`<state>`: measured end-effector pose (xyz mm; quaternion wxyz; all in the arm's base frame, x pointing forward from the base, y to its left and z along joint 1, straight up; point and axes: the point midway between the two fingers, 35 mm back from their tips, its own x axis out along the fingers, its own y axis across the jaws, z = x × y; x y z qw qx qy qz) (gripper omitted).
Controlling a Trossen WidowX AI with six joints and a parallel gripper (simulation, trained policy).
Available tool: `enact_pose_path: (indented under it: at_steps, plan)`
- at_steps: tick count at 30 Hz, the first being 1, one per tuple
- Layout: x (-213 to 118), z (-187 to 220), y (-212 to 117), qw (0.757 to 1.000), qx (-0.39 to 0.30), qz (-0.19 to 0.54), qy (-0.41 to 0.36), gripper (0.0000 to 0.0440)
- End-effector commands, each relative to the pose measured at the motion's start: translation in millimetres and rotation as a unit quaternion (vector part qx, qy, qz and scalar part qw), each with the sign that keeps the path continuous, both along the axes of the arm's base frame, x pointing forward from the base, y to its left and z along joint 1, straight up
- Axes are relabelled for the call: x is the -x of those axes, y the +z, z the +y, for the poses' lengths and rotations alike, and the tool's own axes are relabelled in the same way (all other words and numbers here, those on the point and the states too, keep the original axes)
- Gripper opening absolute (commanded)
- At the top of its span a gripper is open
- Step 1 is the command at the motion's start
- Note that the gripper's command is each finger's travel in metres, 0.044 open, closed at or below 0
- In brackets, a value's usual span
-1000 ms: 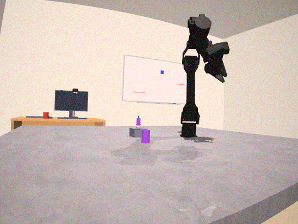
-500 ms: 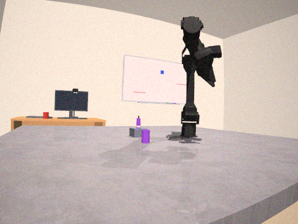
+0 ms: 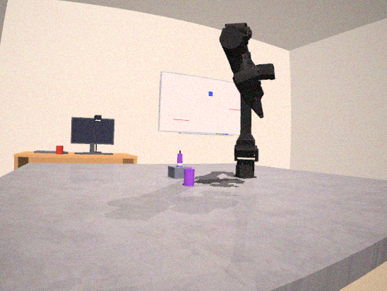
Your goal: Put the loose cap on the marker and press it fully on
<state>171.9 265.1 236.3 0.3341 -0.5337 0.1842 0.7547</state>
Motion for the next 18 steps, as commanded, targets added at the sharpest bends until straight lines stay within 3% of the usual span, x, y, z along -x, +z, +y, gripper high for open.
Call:
enact_pose_path:
  at_steps: [1,18]
  plan:
    - [-10,-6,-4,1.0,0.01,-0.004,-0.004,0.0327]
    - [-59,-39,-21,0.998,0.05,-0.025,-0.029,0.0324]
